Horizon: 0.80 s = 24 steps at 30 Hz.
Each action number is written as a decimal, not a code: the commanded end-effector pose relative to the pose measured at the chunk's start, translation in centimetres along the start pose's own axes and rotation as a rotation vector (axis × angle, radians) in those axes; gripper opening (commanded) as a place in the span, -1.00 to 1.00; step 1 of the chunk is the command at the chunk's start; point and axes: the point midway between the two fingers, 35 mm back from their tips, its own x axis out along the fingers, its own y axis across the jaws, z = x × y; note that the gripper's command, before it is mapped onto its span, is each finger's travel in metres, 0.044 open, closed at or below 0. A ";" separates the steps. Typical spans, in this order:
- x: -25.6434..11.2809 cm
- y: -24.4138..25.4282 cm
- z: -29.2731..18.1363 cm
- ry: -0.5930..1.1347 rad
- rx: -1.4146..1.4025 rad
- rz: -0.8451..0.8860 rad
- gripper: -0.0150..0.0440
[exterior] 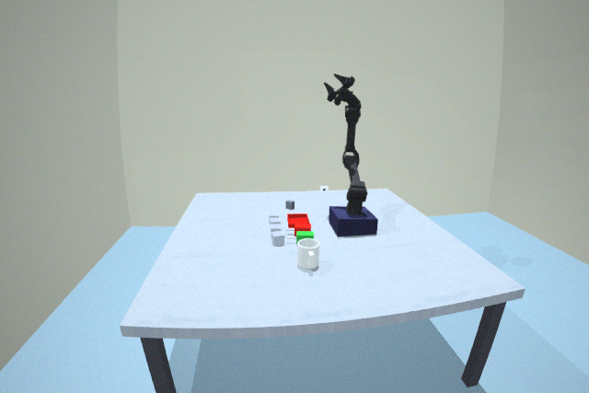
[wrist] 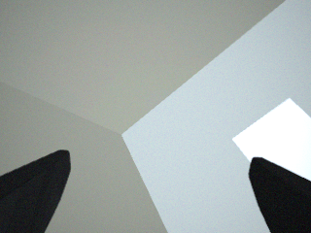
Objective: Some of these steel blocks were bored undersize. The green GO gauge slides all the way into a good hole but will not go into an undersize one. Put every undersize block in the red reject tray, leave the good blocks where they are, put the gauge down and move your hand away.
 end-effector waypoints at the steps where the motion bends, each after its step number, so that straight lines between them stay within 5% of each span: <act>1: 0.0 -0.3 0.1 -0.001 -0.020 -0.003 0.78; 4: 0.7 -4.2 1.5 -0.016 -0.295 -0.043 0.53; 12: 2.4 -14.0 7.4 -0.033 -0.973 -0.192 0.53; 24: 4.7 -21.8 18.1 -0.051 -1.839 -0.414 0.53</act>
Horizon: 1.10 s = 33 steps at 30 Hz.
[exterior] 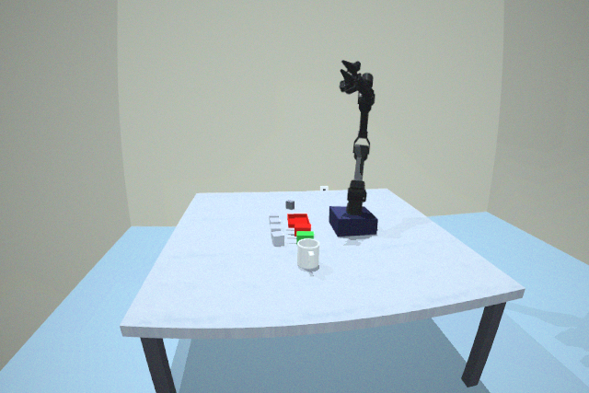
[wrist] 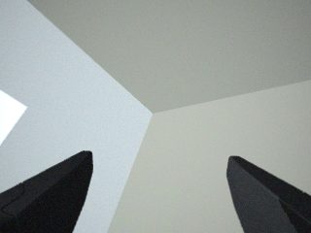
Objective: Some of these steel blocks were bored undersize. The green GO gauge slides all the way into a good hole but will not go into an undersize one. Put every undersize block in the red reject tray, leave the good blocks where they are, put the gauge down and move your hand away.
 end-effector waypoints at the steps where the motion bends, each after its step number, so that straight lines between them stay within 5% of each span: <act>1: 3.0 -6.1 -2.6 0.022 -0.428 -0.121 0.53; 17: 9.3 -22.6 -3.4 0.203 -1.386 -0.423 0.53; 33: 10.0 -40.6 4.9 0.900 -2.370 -0.775 0.53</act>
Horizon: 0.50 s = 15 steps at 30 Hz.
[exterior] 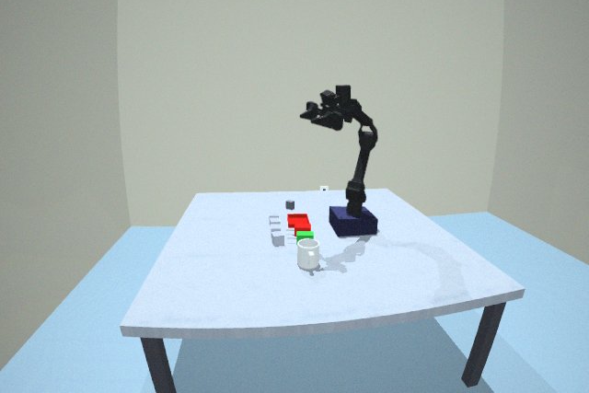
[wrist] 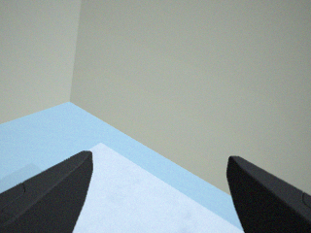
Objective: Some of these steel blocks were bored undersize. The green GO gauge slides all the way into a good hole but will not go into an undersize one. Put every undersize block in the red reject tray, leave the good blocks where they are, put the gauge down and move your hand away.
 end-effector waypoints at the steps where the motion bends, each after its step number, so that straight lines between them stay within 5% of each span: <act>1: 4.1 0.7 -6.2 0.190 -0.358 0.048 0.53; 15: 9.2 0.5 -21.2 0.539 -1.128 0.416 0.53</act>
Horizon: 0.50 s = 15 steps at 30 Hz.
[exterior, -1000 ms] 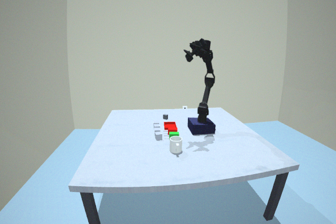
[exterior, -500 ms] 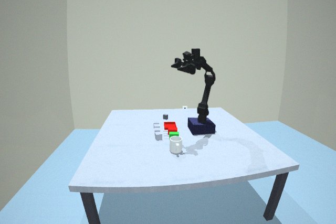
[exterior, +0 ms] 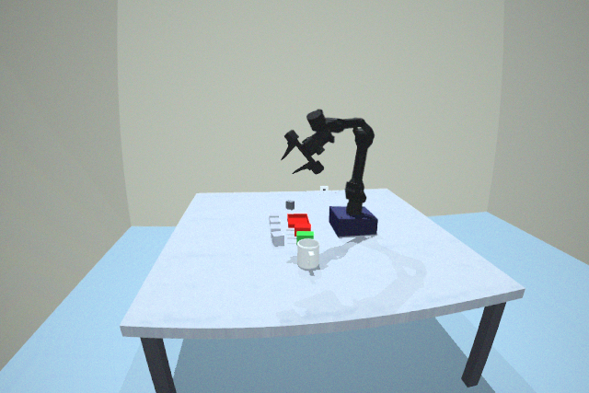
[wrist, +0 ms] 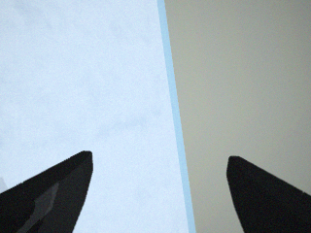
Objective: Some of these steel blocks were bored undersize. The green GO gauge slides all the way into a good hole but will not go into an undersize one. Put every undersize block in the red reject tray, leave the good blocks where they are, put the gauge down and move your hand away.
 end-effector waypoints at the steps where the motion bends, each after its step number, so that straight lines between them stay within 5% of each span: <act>1: 4.4 4.7 -3.9 0.083 -0.335 0.204 0.53; 15: 9.4 15.3 -12.6 -0.040 -1.025 0.723 0.53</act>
